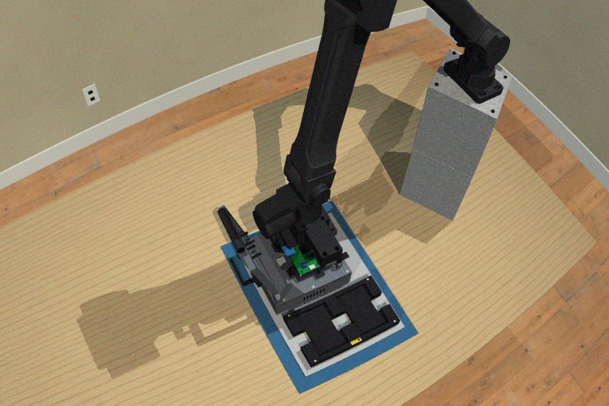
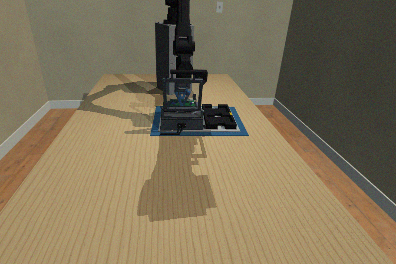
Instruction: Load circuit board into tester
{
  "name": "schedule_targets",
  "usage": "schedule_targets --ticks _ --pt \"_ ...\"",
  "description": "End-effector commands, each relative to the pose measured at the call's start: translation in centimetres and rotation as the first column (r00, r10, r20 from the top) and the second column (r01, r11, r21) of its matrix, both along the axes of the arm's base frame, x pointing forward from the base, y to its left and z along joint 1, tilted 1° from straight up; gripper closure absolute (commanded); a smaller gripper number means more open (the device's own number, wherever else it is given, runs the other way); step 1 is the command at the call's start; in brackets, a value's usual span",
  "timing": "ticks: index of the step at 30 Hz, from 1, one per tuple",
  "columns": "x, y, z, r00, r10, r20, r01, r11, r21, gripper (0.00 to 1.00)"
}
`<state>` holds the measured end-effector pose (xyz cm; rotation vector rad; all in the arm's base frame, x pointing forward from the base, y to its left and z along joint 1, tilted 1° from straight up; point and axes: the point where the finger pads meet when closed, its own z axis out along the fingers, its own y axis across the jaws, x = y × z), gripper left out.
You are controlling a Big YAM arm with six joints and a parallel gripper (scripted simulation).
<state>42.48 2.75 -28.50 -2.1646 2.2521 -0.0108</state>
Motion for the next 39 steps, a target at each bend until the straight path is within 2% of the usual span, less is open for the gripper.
schedule_targets --ticks 1,39 --pt "0.30 0.47 -0.51 1.000 0.008 0.010 -0.008 1.000 0.006 0.28" --pt "0.90 0.51 -0.52 1.000 0.010 0.019 -0.010 1.000 0.006 0.28"
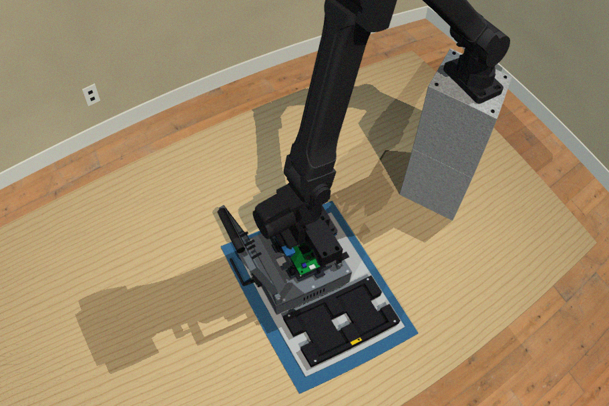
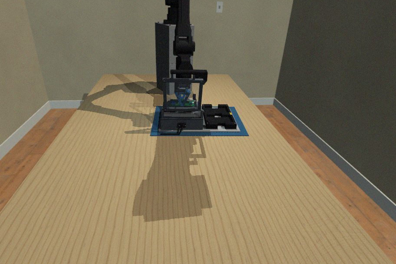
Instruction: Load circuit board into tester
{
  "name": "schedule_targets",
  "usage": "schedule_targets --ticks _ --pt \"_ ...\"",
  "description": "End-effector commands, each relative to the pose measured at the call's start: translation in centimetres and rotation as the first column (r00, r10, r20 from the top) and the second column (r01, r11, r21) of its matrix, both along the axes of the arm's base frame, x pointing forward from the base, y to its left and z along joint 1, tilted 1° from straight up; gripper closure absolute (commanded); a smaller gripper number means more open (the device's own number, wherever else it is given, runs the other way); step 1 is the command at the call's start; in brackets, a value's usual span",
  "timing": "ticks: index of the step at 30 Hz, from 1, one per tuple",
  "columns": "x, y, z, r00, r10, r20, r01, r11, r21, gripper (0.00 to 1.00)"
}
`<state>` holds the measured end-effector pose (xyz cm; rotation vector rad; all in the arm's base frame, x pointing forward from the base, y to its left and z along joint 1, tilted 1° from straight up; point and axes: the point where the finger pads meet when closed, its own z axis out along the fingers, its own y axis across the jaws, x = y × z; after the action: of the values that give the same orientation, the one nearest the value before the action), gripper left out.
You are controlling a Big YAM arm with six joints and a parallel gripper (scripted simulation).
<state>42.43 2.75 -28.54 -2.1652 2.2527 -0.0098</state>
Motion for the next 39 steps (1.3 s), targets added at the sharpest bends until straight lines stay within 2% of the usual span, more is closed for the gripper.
schedule_targets --ticks 1,39 --pt "0.95 0.51 -0.48 1.000 0.010 0.020 -0.010 1.000 0.006 0.28" --pt "0.46 0.48 -0.55 1.000 0.010 0.012 -0.010 1.000 0.006 0.28"
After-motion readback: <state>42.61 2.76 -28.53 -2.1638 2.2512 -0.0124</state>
